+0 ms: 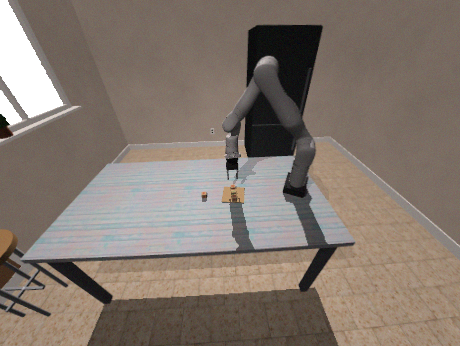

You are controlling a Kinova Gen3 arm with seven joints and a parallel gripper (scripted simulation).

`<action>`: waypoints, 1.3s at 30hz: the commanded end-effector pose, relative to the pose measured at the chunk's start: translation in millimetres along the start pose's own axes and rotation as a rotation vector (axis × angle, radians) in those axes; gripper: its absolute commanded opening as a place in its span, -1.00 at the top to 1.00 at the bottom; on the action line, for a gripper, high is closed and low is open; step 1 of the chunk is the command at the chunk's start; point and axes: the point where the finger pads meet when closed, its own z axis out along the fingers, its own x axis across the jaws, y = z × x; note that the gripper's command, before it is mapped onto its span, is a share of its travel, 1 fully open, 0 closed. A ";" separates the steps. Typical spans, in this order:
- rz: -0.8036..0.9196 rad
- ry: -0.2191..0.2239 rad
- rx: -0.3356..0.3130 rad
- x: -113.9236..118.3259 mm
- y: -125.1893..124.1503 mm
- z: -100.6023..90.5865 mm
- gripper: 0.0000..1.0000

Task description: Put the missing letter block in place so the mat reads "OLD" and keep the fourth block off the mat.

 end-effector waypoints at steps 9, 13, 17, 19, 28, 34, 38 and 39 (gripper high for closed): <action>0.001 0.004 -0.002 3.0 0.1 -6.5 -1.00; 0.001 0.004 -0.002 2.6 0.0 -10.9 -1.00; 0.001 0.005 -0.002 3.1 0.0 -26.4 -1.00; 0.001 0.005 -0.002 3.0 -0.2 -36.4 -1.00; 0.000 0.005 -0.002 2.8 -0.6 -76.2 -1.00; 0.000 0.005 -0.002 2.8 -0.7 -88.6 -1.00; 0.001 0.003 -0.001 1.8 -1.0 -89.8 -1.00; 0.001 0.002 0.000 1.3 -1.2 -89.3 -1.00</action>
